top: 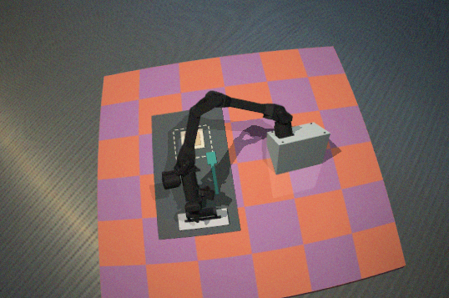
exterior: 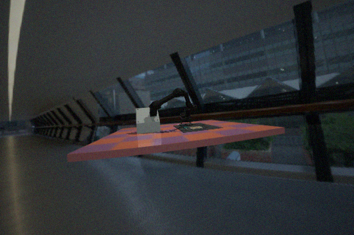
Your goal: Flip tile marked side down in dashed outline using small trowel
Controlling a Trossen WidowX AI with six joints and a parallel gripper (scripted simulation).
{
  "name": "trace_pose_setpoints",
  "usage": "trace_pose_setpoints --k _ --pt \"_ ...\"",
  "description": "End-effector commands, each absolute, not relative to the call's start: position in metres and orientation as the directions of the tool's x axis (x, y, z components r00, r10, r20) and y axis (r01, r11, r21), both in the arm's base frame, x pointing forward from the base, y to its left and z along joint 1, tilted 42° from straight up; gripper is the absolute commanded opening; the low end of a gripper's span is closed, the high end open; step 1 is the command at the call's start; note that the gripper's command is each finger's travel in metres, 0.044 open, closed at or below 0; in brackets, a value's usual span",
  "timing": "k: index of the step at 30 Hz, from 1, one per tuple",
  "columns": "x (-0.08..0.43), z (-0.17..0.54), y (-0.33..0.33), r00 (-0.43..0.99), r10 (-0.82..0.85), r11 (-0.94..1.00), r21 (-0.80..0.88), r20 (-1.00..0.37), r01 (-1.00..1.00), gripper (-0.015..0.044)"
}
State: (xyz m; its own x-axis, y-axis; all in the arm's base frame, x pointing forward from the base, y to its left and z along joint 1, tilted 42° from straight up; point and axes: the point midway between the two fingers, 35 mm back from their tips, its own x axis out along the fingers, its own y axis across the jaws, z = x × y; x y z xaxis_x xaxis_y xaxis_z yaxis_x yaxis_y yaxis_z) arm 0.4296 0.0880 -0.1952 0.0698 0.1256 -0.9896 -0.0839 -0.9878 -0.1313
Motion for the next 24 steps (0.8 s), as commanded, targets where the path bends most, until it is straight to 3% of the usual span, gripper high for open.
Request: trace_pose_setpoints --k 1,6,17,24 --pt "0.4319 -0.1976 0.0871 0.077 0.138 -0.987 -0.144 -0.987 -0.075 0.0000" --pt "0.4317 -0.2018 0.0833 0.076 0.138 -0.987 -0.143 -0.988 -0.075 0.0000" --pt "0.4317 -0.2018 0.0833 0.076 0.138 -0.987 -0.143 -0.988 -0.075 0.0289" --pt "0.4317 -0.2018 0.0833 0.076 0.138 -0.987 -0.143 -0.988 -0.075 0.0300"
